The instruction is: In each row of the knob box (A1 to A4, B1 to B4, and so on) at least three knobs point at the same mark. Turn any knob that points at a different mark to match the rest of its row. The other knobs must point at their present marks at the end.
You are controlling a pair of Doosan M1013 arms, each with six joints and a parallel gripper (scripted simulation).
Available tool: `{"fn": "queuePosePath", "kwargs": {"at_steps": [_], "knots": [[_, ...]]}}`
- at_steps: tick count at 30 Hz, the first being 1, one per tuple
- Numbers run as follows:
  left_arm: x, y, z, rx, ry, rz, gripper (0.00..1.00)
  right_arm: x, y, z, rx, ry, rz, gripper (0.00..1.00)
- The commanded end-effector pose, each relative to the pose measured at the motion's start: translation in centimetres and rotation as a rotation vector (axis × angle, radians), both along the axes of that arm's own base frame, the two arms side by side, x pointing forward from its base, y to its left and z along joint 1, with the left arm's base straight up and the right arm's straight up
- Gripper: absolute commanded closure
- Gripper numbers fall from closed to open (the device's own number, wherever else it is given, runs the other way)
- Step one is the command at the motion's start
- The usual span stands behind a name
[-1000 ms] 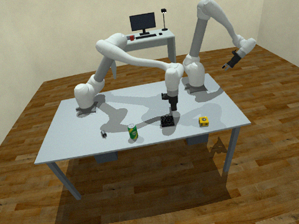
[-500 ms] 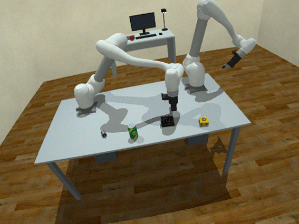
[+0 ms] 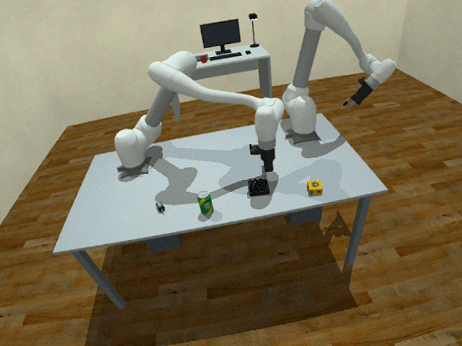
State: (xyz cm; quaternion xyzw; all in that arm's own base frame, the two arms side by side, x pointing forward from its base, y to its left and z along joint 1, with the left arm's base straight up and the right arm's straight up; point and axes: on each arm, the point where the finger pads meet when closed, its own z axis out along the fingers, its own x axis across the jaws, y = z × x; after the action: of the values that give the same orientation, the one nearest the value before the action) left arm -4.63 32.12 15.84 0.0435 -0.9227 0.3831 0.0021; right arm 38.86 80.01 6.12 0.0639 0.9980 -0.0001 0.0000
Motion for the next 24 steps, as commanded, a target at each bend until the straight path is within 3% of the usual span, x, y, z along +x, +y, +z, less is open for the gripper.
{"fn": "queuePosePath", "kwargs": {"at_steps": [1, 10, 24], "knots": [[0.0, 0.0, 0.0, 0.001, 0.000, 0.000, 0.00, 0.0, 0.0, 0.1, 0.002, 0.000, 0.000, 0.54], [0.0, 0.0, 0.0, 0.001, 0.000, 0.000, 0.00, 0.0, 0.0, -1.2, 0.002, 0.000, 0.000, 0.54], [0.0, 0.0, 0.0, 0.001, 0.000, 0.000, 0.00, 0.0, 0.0, -1.3, 0.002, 0.000, 0.000, 0.54]]}}
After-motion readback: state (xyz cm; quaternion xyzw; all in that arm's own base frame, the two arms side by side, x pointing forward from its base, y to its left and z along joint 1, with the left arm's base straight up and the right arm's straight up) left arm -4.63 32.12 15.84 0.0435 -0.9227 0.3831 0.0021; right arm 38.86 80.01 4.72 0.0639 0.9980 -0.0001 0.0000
